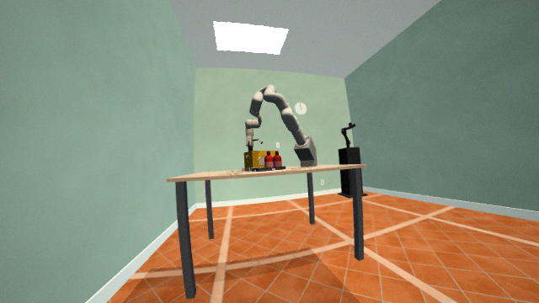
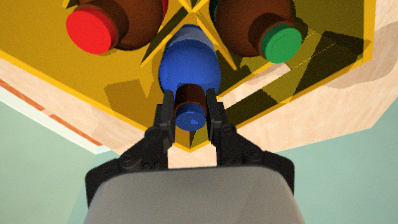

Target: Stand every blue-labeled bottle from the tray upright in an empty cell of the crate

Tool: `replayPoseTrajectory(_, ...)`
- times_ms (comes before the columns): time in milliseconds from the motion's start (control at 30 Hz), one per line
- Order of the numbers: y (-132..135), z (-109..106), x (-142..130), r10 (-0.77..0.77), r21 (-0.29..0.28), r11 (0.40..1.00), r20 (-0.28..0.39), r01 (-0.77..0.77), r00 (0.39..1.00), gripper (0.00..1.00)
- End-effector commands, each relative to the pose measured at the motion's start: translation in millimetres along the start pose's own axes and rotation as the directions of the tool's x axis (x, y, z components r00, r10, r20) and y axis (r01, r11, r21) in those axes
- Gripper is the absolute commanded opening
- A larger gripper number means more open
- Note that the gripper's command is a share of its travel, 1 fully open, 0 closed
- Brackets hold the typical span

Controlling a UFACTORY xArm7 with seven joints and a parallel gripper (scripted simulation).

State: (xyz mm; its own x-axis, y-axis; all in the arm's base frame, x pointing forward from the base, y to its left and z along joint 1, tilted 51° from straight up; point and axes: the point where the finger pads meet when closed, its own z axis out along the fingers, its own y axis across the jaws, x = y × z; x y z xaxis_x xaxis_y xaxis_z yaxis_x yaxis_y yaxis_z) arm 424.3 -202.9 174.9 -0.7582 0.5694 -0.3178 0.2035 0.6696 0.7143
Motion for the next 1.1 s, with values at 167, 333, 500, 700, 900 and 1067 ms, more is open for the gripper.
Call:
replayPoseTrajectory(167,-0.8,0.9,-1.5,0.0,0.002,1.0,0.005,0.0,1.0,0.0)
replayPoseTrajectory(333,-0.9,2.5,-1.5,0.0,0.002,1.0,0.005,0.0,1.0,0.0)
replayPoseTrajectory(500,-0.9,4.4,-1.5,0.0,0.002,1.0,0.005,0.0,1.0,0.0)
replayPoseTrajectory(700,-0.9,7.4,-1.6,0.0,0.002,1.0,0.005,0.0,1.0,0.0)
replayPoseTrajectory(900,-0.9,9.8,-1.6,0.0,0.002,1.0,0.005,0.0,1.0,0.0)
replayPoseTrajectory(1067,-0.9,11.5,-1.6,0.0,0.002,1.0,0.005,0.0,1.0,0.0)
